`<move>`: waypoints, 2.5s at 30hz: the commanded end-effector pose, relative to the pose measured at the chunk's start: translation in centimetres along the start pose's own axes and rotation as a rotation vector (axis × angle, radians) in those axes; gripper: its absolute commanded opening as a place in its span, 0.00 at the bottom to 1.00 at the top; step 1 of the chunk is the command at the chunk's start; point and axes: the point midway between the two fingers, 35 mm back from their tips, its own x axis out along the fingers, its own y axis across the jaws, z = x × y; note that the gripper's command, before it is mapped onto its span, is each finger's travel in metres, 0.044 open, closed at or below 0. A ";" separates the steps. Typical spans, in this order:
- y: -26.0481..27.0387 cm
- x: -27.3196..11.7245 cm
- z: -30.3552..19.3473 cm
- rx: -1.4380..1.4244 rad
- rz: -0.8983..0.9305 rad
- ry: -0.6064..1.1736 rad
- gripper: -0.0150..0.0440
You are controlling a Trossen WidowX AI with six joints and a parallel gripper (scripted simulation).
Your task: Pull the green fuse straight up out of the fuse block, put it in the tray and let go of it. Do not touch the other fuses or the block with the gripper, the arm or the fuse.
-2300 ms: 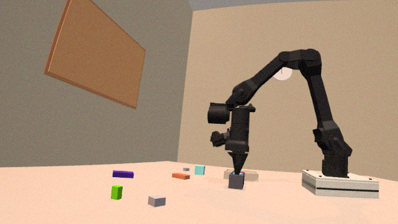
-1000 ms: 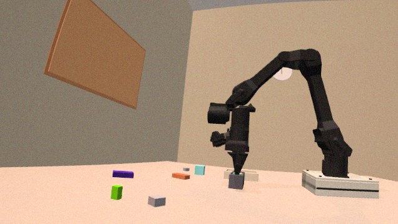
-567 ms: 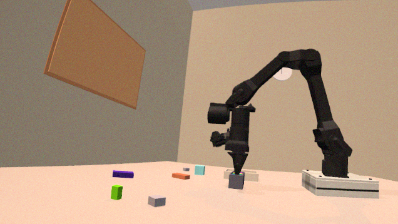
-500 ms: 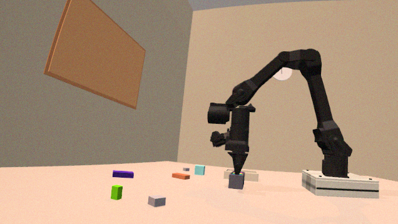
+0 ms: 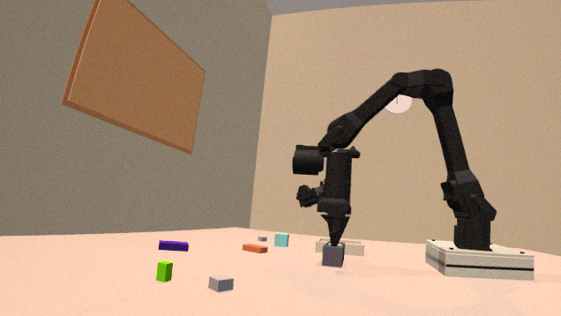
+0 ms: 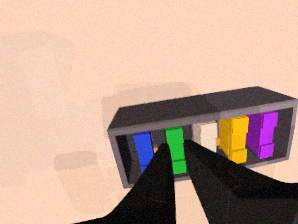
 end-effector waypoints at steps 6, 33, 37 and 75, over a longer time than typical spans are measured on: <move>0.0 -0.4 0.0 0.000 0.000 0.000 0.25; 0.0 -1.8 0.1 0.001 -0.002 0.001 0.25; 0.0 -2.0 0.1 0.001 -0.002 0.002 0.25; 0.0 -3.8 0.0 0.002 -0.004 0.003 0.25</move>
